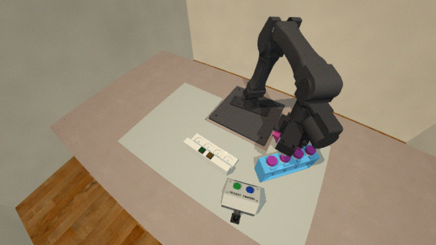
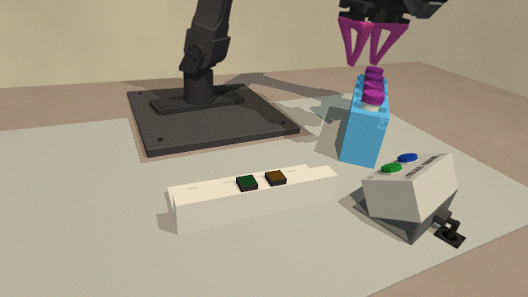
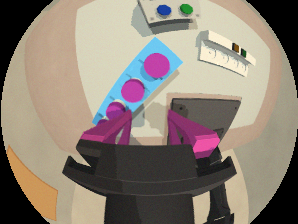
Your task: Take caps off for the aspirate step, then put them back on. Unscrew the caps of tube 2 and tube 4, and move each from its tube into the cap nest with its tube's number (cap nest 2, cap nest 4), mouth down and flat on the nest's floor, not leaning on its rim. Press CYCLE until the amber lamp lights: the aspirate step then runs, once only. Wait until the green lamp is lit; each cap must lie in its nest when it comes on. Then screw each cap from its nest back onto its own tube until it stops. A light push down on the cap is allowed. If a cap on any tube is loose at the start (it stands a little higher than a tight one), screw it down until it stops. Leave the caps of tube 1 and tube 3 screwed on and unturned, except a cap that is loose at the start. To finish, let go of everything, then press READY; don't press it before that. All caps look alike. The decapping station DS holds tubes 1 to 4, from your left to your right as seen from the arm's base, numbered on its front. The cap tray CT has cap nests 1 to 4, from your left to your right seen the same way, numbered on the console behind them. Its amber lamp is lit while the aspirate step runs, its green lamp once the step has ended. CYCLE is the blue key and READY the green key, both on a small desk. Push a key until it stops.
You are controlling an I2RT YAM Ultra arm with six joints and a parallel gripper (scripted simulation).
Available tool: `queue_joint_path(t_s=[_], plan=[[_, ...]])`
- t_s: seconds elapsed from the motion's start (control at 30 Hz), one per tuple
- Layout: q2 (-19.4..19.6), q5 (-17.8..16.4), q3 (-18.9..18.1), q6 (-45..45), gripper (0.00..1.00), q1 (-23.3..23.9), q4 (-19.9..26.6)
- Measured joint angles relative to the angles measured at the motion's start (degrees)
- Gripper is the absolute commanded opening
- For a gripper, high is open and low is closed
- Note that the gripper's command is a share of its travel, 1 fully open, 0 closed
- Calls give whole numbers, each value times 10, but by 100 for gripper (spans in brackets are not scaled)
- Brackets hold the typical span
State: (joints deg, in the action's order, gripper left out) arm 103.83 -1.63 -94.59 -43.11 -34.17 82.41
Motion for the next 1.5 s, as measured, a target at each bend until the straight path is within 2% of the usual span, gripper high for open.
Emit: queue_joint_path(t_s=[0.1, 0.47, 0.6, 0.8, 1.17, 1.5], plan=[[4, 0, -9, -74, 49, -9, 4], [58, -2, -77, -429, 49, -89, 14], [61, -2, -85, -509, 49, -95, 15], [59, -2, -80, -551, 49, -95, 8], [56, -2, -3, -565, 49, -96, -50], [56, -2, 1, -567, 49, -97, -67]])
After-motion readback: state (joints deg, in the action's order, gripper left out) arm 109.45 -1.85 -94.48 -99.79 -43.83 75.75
